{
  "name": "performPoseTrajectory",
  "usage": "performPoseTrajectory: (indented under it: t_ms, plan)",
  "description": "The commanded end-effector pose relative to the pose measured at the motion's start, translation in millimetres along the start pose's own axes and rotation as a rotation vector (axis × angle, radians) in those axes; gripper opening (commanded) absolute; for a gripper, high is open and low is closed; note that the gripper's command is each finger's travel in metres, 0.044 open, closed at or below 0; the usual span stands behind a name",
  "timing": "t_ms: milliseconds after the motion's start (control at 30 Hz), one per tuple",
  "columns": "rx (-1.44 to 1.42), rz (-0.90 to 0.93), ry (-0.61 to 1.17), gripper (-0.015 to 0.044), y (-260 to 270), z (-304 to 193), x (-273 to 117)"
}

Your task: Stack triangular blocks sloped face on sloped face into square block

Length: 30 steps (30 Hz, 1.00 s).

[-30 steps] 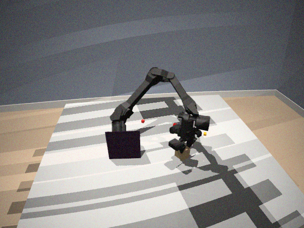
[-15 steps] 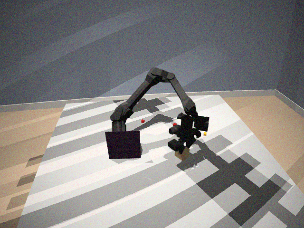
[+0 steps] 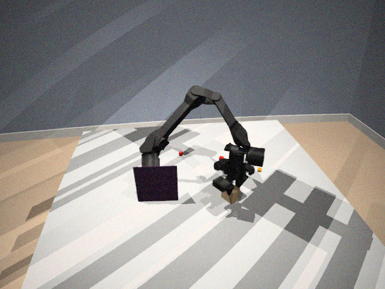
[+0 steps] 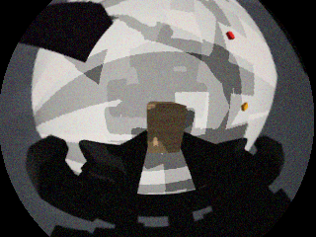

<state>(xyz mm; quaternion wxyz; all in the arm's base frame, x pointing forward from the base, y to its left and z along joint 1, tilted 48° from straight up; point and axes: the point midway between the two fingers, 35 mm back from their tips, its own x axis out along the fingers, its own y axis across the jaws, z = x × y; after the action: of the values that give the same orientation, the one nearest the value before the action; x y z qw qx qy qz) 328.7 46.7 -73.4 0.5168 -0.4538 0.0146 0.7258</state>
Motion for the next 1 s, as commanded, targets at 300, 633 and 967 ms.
performPoseTrajectory:
  t_ms: [300, 633, 967]
  plan:
    - [0.005, -0.003, -0.002, 0.0000, -0.3, 1.1, 1.9]
    - [0.005, -0.003, -0.001, 0.0000, -0.3, 0.8, 1.5]
    - [0.000, 0.000, 0.000, 0.0263, 0.1, 0.6, 1.5]
